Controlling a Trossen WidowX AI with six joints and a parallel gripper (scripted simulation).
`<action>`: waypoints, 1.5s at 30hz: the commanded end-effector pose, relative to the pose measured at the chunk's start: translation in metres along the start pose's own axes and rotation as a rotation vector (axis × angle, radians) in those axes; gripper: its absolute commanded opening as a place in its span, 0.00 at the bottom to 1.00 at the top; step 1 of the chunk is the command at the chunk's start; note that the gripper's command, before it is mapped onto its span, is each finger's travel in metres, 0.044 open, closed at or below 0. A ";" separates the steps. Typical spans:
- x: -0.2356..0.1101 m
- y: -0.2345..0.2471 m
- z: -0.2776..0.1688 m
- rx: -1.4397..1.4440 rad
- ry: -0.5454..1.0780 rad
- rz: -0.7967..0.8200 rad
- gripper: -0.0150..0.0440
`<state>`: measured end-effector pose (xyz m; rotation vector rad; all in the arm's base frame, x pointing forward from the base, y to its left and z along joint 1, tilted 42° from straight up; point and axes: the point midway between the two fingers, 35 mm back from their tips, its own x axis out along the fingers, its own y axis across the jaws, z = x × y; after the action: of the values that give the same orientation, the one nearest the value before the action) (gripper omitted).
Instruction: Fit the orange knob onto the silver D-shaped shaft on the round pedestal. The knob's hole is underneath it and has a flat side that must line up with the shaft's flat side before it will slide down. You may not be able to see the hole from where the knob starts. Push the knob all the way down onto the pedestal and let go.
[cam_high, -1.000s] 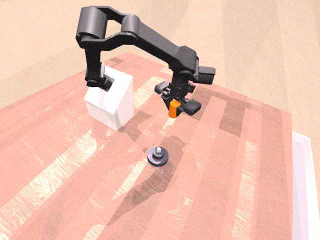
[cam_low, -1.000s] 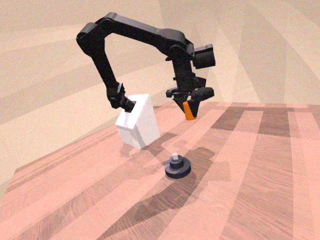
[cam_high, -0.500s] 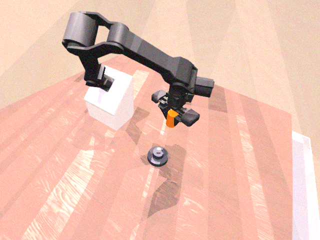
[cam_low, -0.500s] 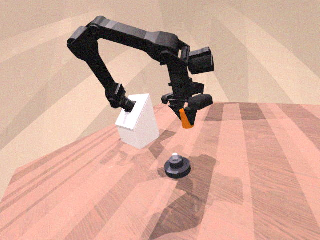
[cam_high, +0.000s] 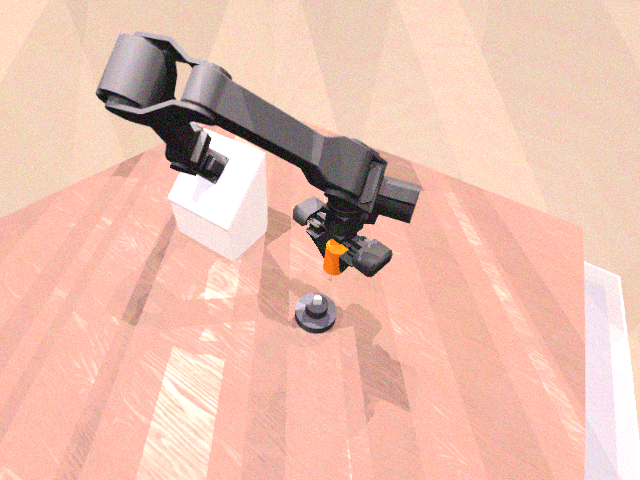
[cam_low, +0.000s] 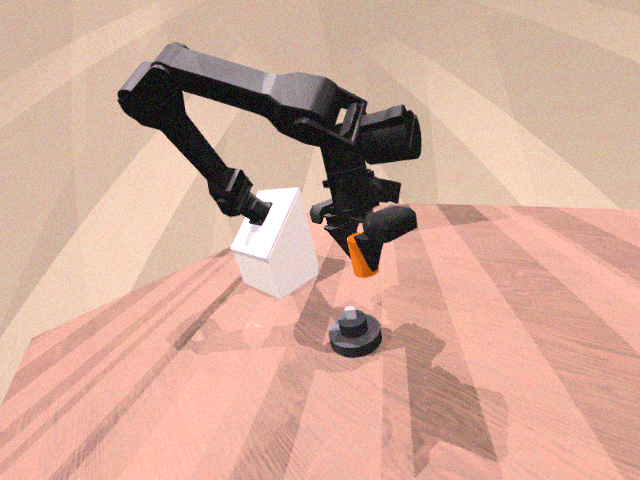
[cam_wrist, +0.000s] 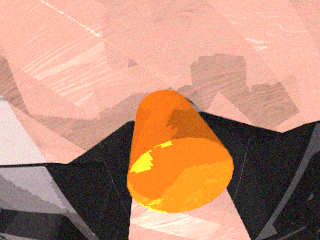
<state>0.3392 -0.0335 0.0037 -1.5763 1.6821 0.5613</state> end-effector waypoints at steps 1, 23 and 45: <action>-0.001 -0.005 -0.011 0.000 0.003 -0.014 0.25; 0.022 -0.015 -0.053 0.004 0.027 -0.015 0.25; 0.036 -0.016 -0.054 0.014 0.028 -0.015 0.25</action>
<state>0.3442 -0.0988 0.0133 -1.5874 1.6917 0.5221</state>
